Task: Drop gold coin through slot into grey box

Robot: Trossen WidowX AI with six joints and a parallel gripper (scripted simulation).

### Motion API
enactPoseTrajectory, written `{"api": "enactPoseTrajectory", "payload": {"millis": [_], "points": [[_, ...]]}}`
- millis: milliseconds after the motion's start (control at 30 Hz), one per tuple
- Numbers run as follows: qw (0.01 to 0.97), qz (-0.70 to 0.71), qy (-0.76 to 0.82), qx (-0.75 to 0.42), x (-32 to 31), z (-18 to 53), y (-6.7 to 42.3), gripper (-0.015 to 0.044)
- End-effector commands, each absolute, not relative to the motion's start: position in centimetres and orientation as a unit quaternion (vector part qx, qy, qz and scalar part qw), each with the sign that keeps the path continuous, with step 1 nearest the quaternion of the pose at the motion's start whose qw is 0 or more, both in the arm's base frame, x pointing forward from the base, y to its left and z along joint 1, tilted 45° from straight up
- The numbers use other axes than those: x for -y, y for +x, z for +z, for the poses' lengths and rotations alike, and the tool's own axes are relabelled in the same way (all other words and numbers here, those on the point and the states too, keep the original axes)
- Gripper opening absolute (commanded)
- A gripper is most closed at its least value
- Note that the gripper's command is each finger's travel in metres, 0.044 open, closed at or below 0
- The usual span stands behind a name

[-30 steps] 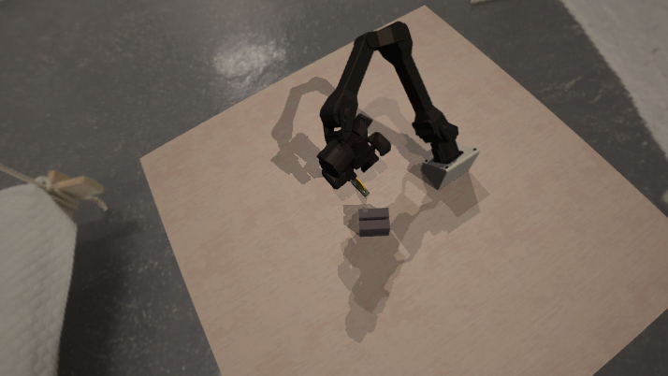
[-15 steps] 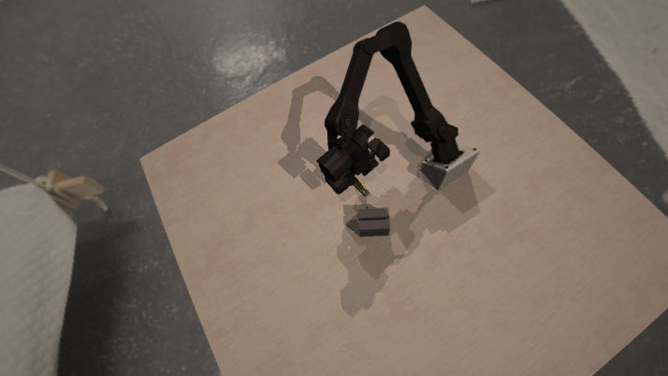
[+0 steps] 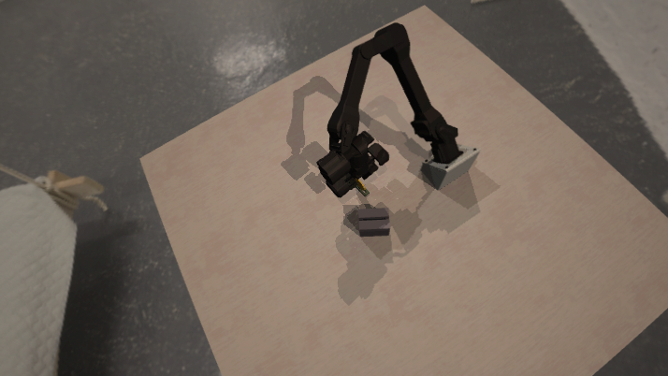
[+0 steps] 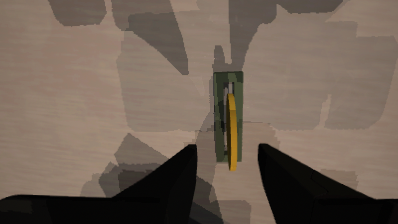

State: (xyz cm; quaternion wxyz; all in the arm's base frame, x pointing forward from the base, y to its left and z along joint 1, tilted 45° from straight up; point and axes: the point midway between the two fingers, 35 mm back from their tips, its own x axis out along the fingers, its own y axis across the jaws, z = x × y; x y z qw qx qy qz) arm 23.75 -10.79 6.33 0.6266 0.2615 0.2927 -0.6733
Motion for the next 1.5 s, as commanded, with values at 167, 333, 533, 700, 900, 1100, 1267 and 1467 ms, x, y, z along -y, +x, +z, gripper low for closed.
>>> {"api": "enactPoseTrajectory", "payload": {"millis": [167, 333, 533, 700, 900, 1100, 1267, 1467], "points": [[0.627, -0.674, 0.257, -0.294, 11.8, 5.4, 23.5, 0.0161], [0.628, -0.674, 0.257, -0.293, 12.3, 4.8, 23.4, 0.0161], [0.628, -0.674, 0.256, -0.293, 13.0, 4.2, 23.2, 0.0161], [0.628, -0.675, 0.256, -0.292, 13.4, 3.8, 23.1, 0.0161], [0.628, -0.675, 0.256, -0.292, 13.4, 3.8, 23.1, 0.0023], [0.628, -0.675, 0.256, -0.292, 13.4, 3.8, 23.1, 0.0000], [0.628, -0.674, 0.256, -0.292, 13.4, 3.9, 23.1, 0.0000], [0.628, -0.673, 0.258, -0.294, 12.4, 4.7, 23.5, 0.0000]]}}
